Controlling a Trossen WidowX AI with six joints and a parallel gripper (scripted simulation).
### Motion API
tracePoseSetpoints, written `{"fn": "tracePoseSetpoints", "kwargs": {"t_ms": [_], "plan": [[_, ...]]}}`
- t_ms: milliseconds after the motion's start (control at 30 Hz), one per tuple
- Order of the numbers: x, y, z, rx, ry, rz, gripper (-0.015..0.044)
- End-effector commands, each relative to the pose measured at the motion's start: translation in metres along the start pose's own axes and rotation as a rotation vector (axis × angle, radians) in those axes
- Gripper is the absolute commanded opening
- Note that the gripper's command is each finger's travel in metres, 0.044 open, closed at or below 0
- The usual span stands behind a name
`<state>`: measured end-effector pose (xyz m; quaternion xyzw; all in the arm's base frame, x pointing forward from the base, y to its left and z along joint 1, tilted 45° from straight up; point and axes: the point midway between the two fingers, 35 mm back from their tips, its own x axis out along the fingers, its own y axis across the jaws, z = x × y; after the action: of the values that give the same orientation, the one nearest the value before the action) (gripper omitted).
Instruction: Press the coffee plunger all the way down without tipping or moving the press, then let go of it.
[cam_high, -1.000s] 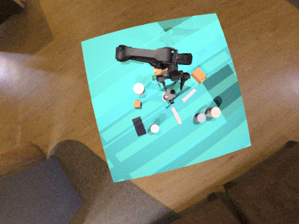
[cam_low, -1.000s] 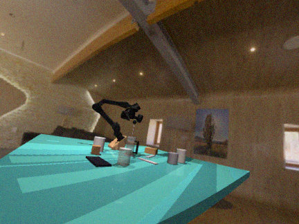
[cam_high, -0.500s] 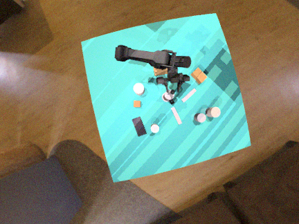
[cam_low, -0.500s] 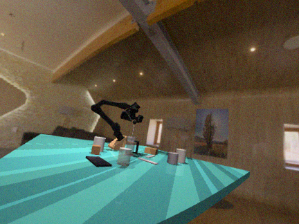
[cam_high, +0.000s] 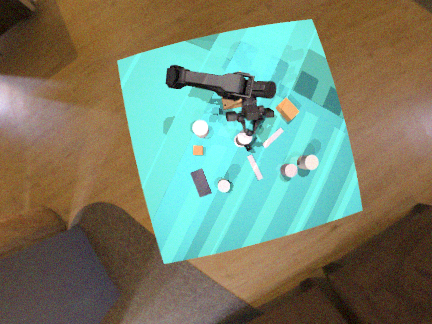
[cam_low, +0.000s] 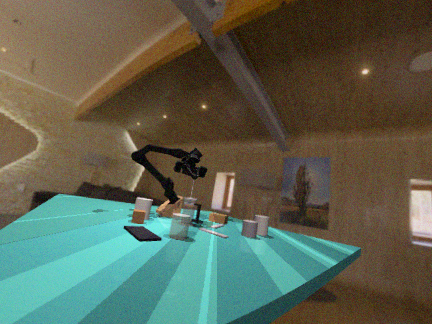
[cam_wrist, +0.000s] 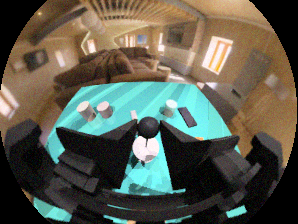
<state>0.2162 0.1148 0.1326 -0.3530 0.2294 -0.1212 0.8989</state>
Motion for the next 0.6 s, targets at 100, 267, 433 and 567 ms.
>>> {"fn": "tracePoseSetpoints", "kwargs": {"t_ms": [100,267,433,567], "plan": [[0.003,0.001,-0.005,-0.004,0.002,0.000,0.0121],[0.008,0.002,-0.011,-0.003,0.006,0.002,0.0121],[0.013,0.003,-0.018,-0.003,0.009,0.003,0.0121],[0.017,0.004,-0.023,-0.002,0.011,0.005,0.0121]]}}
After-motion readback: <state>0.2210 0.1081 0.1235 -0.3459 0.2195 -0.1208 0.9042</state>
